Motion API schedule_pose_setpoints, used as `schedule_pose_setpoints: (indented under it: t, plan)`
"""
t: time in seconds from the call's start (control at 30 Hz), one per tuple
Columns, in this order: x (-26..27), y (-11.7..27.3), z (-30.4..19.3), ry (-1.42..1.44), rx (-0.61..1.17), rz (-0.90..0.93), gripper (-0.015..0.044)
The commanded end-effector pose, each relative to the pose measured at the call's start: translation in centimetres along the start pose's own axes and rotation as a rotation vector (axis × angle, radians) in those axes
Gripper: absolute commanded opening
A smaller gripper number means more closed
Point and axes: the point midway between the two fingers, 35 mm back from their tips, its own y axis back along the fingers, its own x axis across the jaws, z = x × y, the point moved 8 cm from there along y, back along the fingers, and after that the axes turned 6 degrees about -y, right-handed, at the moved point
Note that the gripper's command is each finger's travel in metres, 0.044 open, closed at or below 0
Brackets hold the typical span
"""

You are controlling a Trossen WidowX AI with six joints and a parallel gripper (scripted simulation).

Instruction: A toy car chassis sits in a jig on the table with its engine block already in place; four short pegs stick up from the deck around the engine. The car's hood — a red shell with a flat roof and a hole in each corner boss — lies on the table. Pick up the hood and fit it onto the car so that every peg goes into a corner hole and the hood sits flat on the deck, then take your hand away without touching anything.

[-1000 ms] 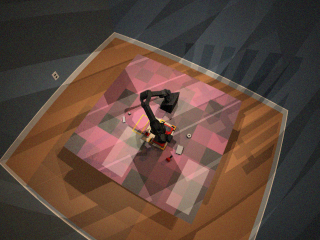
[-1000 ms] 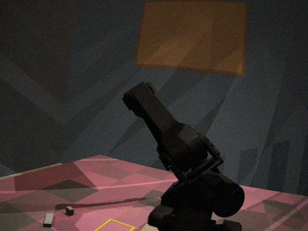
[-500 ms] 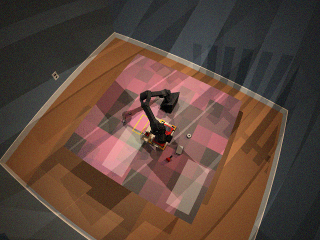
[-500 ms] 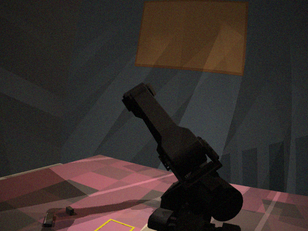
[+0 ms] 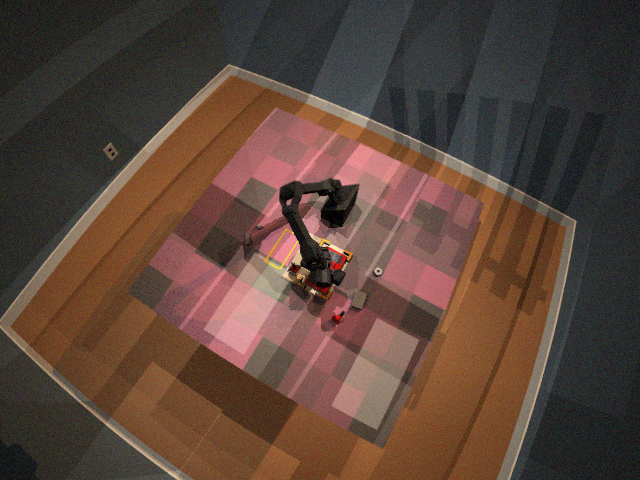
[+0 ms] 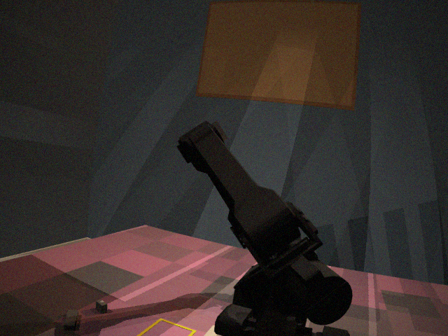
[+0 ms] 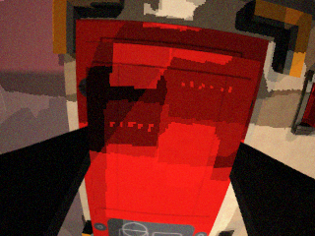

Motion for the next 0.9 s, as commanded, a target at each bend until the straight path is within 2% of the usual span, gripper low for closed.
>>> schedule_pose_setpoints:
  t: [0.0,0.47,0.57,0.77,0.87]
  plan:
    - [0.0,0.0,0.0,0.0,0.0,0.0,0.0079]
    - [0.0,0.0,0.0,0.0,0.0,0.0,0.044]
    - [0.0,0.6,0.1,0.0,0.0,0.0,0.044]
    - [0.2,6.2,0.1,0.0,0.002,-0.001,0.044]
    - [0.1,7.1,0.0,0.0,0.003,-0.003,0.044]
